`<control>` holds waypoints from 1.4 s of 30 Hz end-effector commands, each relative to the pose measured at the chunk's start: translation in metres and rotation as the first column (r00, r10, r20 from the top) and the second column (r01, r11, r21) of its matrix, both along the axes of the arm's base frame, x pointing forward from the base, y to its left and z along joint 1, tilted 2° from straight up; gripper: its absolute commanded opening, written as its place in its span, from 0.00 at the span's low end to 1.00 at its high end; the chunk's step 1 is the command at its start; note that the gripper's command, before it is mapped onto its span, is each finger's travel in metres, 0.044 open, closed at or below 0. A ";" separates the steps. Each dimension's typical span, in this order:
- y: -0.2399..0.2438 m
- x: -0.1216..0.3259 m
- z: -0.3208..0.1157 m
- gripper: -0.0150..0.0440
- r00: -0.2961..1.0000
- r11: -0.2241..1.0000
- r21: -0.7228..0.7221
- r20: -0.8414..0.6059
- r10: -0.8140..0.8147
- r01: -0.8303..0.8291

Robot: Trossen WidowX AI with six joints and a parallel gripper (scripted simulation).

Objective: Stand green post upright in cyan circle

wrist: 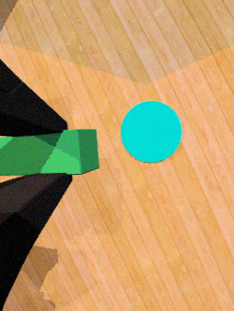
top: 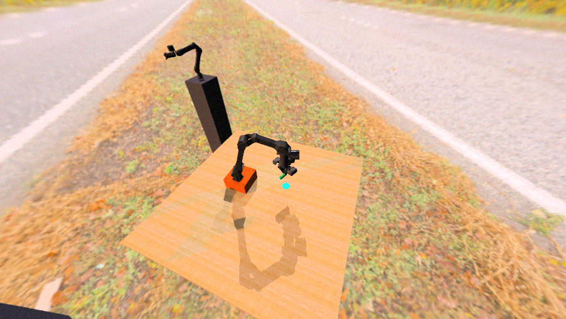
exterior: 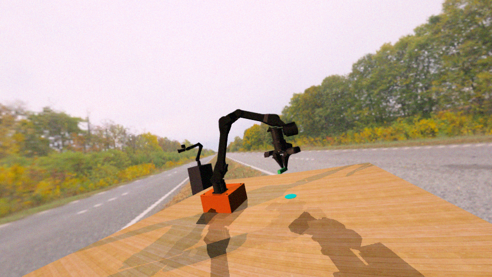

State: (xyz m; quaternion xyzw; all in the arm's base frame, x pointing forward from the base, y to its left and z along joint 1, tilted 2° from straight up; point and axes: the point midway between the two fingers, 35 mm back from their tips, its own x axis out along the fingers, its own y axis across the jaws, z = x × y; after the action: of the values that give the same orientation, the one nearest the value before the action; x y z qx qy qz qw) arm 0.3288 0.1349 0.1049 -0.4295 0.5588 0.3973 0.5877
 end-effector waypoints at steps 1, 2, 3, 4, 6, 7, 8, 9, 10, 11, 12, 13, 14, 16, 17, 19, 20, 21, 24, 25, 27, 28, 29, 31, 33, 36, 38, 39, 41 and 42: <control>0.011 -0.002 -0.002 0.29 1.000 1.000 -0.006 -0.006 -0.012 0.012; 0.013 -0.002 -0.002 0.29 1.000 1.000 -0.006 -0.006 -0.014 0.014; 0.013 -0.002 -0.002 0.29 1.000 1.000 -0.006 -0.006 -0.014 0.014; 0.013 -0.002 -0.002 0.29 1.000 1.000 -0.005 -0.005 -0.015 0.015; 0.014 -0.001 -0.004 0.29 1.000 1.000 0.005 -0.003 -0.019 0.019; 0.014 0.000 -0.005 0.29 1.000 1.000 0.013 -0.001 -0.023 0.023; 0.014 0.000 -0.006 0.29 1.000 0.999 0.020 0.001 -0.026 0.026; 0.015 0.001 -0.007 0.29 1.000 0.999 0.027 0.002 -0.030 0.030; 0.015 0.002 -0.008 0.29 0.999 0.999 0.035 0.004 -0.033 0.033; 0.016 0.003 -0.009 0.29 0.999 0.998 0.042 0.006 -0.036 0.036; 0.016 0.003 -0.009 0.29 0.999 0.998 0.049 0.007 -0.040 0.039; 0.016 0.004 -0.010 0.29 0.999 0.997 0.057 0.009 -0.043 0.043; 0.017 0.005 -0.011 0.29 0.999 0.997 0.064 0.011 -0.046 0.046; 0.017 0.006 -0.013 0.29 0.998 0.996 0.079 0.014 -0.053 0.052; 0.018 0.007 -0.014 0.29 0.998 0.995 0.086 0.015 -0.056 0.055; 0.018 0.009 -0.016 0.29 0.998 0.993 0.101 0.019 -0.063 0.061; 0.019 0.009 -0.017 0.29 0.998 0.992 0.108 0.020 -0.066 0.064; 0.019 0.010 -0.017 0.29 0.997 0.991 0.115 0.022 -0.069 0.066; 0.020 0.012 -0.020 0.29 0.997 0.988 0.137 0.026 -0.079 0.074; 0.020 0.013 -0.021 0.29 0.996 0.987 0.144 0.028 -0.082 0.077; 0.021 0.014 -0.022 0.29 0.996 0.984 0.159 0.031 -0.088 0.082; 0.021 0.015 -0.023 0.29 0.995 0.982 0.166 0.032 -0.091 0.085; 0.021 0.016 -0.024 0.29 0.995 0.981 0.173 0.033 -0.094 0.087; 0.022 0.017 -0.025 0.29 0.994 0.978 0.188 0.036 -0.100 0.092; 0.022 0.019 -0.027 0.29 0.994 0.975 0.202 0.039 -0.106 0.096; 0.023 0.021 -0.029 0.29 0.992 0.969 0.224 0.043 -0.115 0.103; 0.024 0.022 -0.030 0.29 0.992 0.965 0.238 0.045 -0.121 0.107; 0.024 0.023 -0.031 0.29 0.991 0.963 0.245 0.047 -0.124 0.109; 0.024 0.024 -0.032 0.29 0.990 0.959 0.259 0.049 -0.129 0.112; 0.024 0.025 -0.032 0.29 0.990 0.957 0.266 0.050 -0.132 0.114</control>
State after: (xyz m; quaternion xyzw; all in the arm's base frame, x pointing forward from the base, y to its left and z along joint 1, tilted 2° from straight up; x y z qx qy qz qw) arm 0.3537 0.1596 0.0760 -0.3349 0.5083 0.4142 0.6767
